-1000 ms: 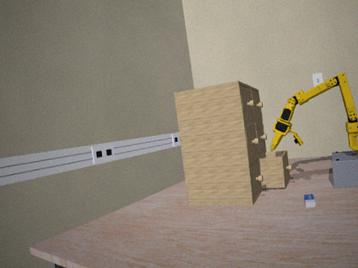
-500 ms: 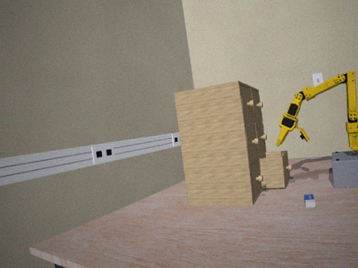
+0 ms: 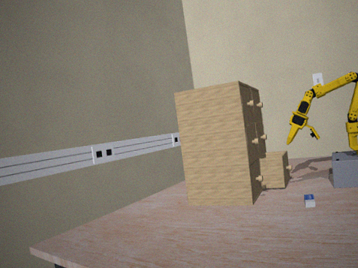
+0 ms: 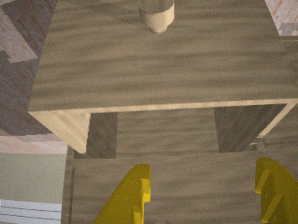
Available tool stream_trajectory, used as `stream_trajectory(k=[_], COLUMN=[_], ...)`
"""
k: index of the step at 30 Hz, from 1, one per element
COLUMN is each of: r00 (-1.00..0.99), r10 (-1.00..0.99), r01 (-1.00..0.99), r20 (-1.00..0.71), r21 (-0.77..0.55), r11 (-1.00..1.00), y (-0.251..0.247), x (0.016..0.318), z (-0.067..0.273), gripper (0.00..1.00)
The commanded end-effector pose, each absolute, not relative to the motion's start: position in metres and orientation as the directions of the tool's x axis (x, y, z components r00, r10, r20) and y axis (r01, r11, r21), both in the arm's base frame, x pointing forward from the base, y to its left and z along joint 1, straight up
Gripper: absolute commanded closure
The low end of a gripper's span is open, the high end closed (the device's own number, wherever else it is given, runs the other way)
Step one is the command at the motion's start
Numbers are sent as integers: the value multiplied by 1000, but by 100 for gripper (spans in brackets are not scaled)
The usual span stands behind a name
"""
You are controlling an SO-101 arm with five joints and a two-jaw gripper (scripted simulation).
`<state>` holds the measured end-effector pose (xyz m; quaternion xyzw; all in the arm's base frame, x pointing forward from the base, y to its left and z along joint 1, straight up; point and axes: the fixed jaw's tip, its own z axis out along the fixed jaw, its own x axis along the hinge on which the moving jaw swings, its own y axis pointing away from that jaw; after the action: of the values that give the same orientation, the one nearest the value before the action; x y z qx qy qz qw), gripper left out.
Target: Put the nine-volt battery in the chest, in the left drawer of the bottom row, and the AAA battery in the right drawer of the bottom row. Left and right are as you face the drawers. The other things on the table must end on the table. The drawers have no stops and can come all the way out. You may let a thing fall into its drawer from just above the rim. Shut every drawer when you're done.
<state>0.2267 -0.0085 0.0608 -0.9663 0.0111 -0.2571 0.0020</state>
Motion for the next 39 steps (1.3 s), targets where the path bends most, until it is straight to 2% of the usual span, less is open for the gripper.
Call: stream_trajectory(k=[1, 23, 39], r00=[866, 866, 867], r10=[-26, -26, -26], r01=[-21, -21, -18], r20=[499, 499, 498], r21=[-16, -16, -21], r11=[-1000, -1000, -1000], y=[-7, -7, -5], x=[221, 221, 167], z=[62, 62, 61], gripper=[77, 77, 77])
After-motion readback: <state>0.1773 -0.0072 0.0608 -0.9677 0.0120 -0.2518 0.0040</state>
